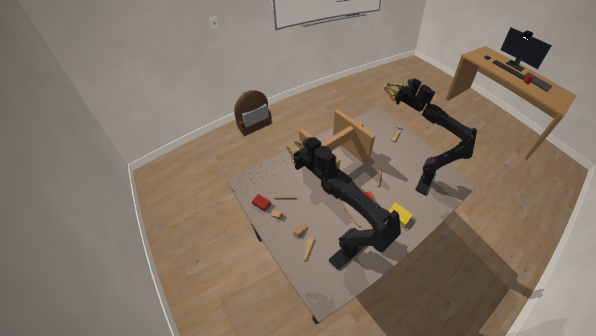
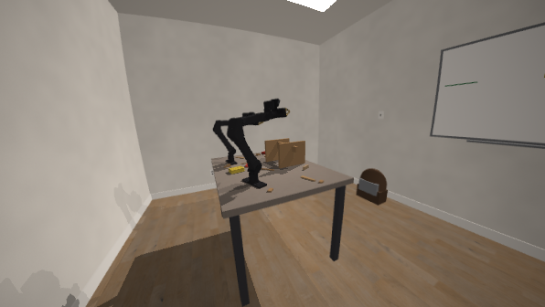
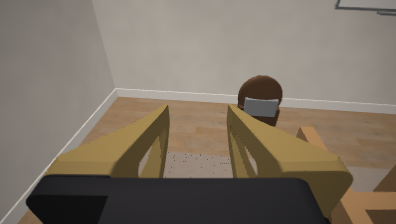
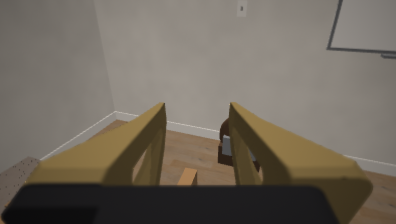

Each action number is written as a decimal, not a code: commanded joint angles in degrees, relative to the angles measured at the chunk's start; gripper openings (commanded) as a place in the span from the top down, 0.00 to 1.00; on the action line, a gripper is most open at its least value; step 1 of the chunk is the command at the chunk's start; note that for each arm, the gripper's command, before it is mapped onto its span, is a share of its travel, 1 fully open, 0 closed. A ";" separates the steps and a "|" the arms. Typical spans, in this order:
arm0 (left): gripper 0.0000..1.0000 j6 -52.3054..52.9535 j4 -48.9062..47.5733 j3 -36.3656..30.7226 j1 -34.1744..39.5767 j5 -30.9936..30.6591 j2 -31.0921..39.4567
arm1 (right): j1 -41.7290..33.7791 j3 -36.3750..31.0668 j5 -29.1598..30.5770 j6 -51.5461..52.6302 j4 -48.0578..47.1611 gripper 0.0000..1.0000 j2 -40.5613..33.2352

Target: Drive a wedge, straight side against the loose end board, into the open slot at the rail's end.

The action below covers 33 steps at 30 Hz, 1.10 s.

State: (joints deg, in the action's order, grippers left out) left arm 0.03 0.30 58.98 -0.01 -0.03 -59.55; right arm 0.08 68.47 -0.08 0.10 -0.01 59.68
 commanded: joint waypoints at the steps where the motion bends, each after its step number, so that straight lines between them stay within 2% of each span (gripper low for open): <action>1: 0.60 -0.35 -2.20 2.37 -0.51 -0.32 -0.90 | -0.63 -4.17 -0.17 -0.41 -2.21 0.61 -0.27; 2: 0.60 -0.36 -2.19 2.63 -0.58 -0.27 -1.20 | -0.64 -10.17 -0.08 -0.52 -1.46 0.61 -0.52; 3: 0.60 -0.36 -2.21 2.68 -0.58 -0.26 -1.08 | -0.67 -10.59 -0.04 -0.51 -2.01 0.61 -0.83; 9: 0.60 -0.34 -0.60 3.38 -0.63 -0.20 -0.88 | 0.43 -8.10 0.25 -0.59 -2.68 0.61 -2.73; 12: 0.60 -0.32 -0.34 2.92 -0.67 -0.13 0.22 | 0.48 -7.27 0.10 -0.41 -3.15 0.61 0.55; 16: 0.60 -0.34 0.00 3.48 -0.78 -0.04 -0.53 | -0.49 -6.16 0.17 -0.49 -2.99 0.61 0.83; 27: 0.60 -0.31 0.20 3.94 0.05 0.08 -1.74 | -0.50 -5.41 0.24 -0.53 -0.57 0.61 -0.77; 33: 0.58 -0.31 0.24 3.85 0.19 0.11 0.60 | -0.62 -5.45 0.29 -0.53 -0.60 0.61 -1.18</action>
State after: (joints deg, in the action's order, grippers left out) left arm -0.01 -0.03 60.60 -0.05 -0.03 -60.05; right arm 0.01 59.92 -0.01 0.01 -0.47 60.03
